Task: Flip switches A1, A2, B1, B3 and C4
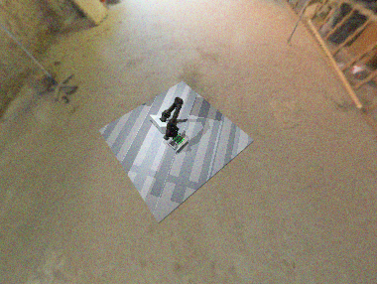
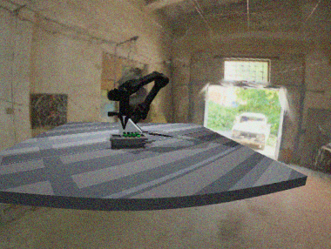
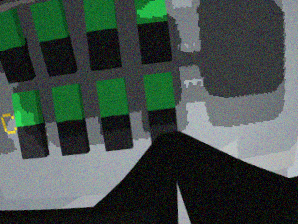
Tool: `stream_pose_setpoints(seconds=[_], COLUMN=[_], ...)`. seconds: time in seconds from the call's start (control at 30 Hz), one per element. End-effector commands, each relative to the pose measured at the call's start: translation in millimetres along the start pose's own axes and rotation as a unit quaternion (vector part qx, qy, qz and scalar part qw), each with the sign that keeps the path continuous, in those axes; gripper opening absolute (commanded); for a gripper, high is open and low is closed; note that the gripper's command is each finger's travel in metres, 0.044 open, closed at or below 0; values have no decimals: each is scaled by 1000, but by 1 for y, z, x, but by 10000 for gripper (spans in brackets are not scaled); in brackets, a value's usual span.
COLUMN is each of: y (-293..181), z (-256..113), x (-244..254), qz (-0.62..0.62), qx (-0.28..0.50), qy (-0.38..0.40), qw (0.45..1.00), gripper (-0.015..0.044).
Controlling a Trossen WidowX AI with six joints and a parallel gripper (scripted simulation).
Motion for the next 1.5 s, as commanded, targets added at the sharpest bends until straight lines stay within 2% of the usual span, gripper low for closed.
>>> stream_pose_setpoints(seconds=[0.0, 0.23, 1.47], y=[-2, -2, -2], z=[6, 15, 16], x=[1, 1, 1], qz=[4, 4, 4], qx=[1, 1, 1], qy=[2, 3, 3], qw=[1000, 1000, 1000], gripper=[0, 0, 0])
Point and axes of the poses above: the point midway between the two fingers, 35 mm back from their tips, its own z axis out along the fingers, its own x axis across the jaws, y = z × x, the point moved 4 cm from there along -z, back along the fingers, and after that the axes turned 12 degrees about z, right-handed, at the moved point
